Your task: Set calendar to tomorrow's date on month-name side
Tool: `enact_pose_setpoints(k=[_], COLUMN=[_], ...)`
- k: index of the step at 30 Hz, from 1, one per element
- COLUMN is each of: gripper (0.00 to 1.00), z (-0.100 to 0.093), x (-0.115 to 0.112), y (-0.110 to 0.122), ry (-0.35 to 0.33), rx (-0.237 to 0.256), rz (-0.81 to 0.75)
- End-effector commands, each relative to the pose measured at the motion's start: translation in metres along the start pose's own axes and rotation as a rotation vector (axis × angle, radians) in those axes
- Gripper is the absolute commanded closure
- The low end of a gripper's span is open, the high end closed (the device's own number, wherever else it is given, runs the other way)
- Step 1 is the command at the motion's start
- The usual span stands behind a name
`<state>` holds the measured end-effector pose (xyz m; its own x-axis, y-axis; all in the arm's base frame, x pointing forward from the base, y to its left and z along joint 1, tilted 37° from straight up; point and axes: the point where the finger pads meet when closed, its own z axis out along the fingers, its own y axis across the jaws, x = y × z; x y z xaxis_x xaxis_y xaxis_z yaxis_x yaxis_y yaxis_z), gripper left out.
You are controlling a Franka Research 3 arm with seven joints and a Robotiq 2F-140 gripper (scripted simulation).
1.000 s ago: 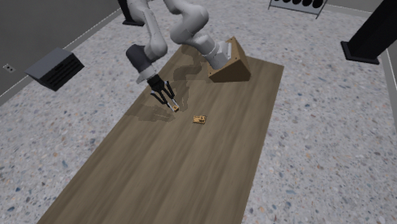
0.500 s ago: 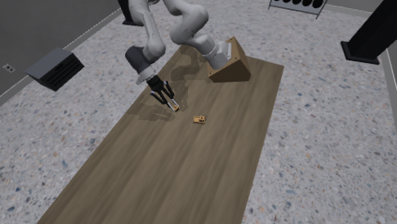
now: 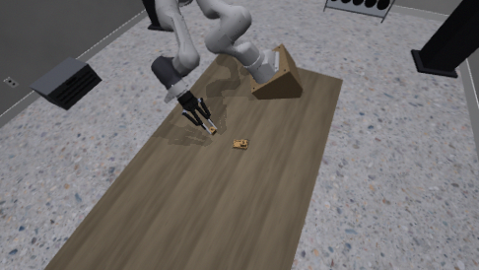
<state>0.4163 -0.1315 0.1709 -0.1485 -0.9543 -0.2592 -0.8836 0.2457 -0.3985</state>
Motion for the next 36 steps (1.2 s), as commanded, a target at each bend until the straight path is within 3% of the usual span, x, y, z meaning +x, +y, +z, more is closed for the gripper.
enact_pose_setpoints(k=[1,36], gripper=[0.84,0.84], z=[0.002,0.036], x=[0.003,0.037], y=[-0.001,-0.002], ry=[0.002,0.002], rx=[0.002,0.002], rz=[-0.014,-0.014])
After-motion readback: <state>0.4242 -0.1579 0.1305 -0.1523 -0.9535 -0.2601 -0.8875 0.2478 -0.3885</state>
